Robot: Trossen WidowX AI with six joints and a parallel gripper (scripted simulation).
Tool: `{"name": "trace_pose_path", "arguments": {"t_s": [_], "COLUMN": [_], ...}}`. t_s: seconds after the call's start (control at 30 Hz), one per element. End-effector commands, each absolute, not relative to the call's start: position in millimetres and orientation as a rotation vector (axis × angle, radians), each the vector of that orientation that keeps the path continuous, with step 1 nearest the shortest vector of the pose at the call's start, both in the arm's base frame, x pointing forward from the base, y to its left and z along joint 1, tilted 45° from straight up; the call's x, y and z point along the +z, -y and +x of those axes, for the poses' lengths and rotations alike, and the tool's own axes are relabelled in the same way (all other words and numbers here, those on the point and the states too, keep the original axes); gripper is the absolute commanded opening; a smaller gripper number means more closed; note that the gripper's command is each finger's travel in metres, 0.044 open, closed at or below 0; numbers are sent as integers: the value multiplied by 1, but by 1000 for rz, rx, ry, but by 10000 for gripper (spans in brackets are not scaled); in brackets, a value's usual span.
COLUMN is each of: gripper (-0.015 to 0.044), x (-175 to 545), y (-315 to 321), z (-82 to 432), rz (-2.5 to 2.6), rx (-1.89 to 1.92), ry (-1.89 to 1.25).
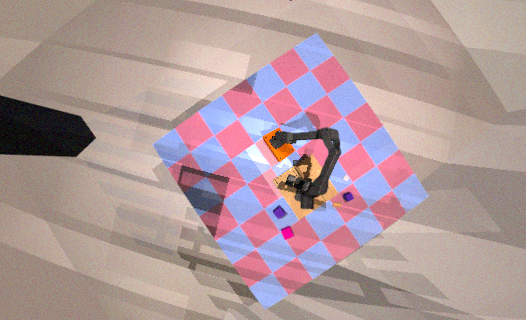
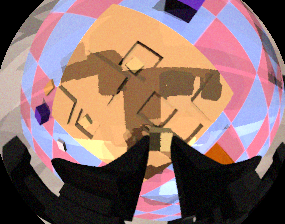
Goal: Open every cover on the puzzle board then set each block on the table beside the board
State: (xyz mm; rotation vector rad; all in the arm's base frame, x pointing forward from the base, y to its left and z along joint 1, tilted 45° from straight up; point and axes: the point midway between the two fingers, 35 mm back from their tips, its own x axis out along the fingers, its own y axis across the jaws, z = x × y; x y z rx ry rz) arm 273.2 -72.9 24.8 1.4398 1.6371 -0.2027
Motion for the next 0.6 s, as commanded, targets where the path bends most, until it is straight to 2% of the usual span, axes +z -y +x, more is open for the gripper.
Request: {"name": "trace_pose_path", "arguments": {"t_s": [0.0, 0.57], "gripper": [80, 80], "x": [31, 77], "y": [79, 36], "z": [272, 283], "rz": [1431, 1414], "rx": [-204, -234], "ry": [-1632, -1626]}}
